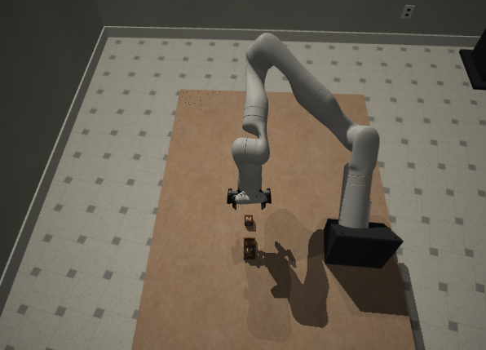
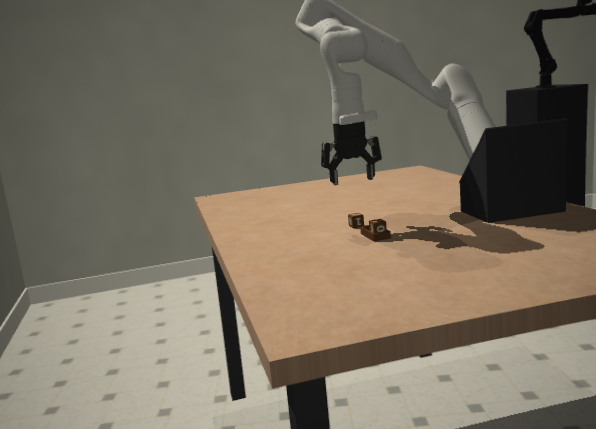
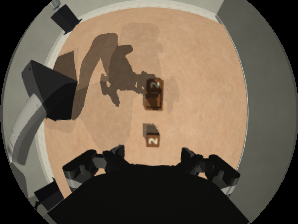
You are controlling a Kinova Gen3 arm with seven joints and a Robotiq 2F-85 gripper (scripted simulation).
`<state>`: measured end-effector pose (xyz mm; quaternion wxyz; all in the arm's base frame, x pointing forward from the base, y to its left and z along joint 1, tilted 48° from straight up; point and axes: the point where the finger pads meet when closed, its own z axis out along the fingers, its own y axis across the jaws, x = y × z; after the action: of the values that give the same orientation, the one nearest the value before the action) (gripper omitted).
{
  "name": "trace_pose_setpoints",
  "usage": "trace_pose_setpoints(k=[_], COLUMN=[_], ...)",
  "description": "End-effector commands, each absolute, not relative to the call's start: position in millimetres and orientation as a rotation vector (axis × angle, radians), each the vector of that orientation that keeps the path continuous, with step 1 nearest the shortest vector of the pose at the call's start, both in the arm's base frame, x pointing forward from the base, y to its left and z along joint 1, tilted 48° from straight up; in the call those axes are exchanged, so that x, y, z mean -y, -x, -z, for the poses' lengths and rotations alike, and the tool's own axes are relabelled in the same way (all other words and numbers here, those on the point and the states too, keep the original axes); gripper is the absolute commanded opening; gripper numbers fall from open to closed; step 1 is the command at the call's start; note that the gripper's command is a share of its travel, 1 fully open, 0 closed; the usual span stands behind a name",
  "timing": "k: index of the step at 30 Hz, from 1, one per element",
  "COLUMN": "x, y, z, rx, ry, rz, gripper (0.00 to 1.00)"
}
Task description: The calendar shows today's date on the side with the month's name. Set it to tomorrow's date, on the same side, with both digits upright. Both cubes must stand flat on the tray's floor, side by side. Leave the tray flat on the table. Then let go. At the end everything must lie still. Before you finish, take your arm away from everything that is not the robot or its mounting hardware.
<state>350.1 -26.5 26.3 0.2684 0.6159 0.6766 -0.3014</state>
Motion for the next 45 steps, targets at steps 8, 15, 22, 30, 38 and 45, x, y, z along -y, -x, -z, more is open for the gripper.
trace_pose_setpoints(k=[8,15,22,30,38,45], x=[32.6,32.6,32.6,32.6,32.6,32.7], y=[-349.4,-349.4,-349.4,-349.4,-349.4,-349.4], z=[-21.1,-21.1,-21.1,-21.1,-21.1,-21.0], rx=[-1.828,-1.828,-1.828,-1.828,-1.828,-1.828], ry=[-1.659,-1.659,-1.659,-1.659,-1.659,-1.659], rz=[0.816,0.816,0.816,0.816,0.816,0.816], gripper=[0.46,0.46,0.46,0.46,0.46,0.46])
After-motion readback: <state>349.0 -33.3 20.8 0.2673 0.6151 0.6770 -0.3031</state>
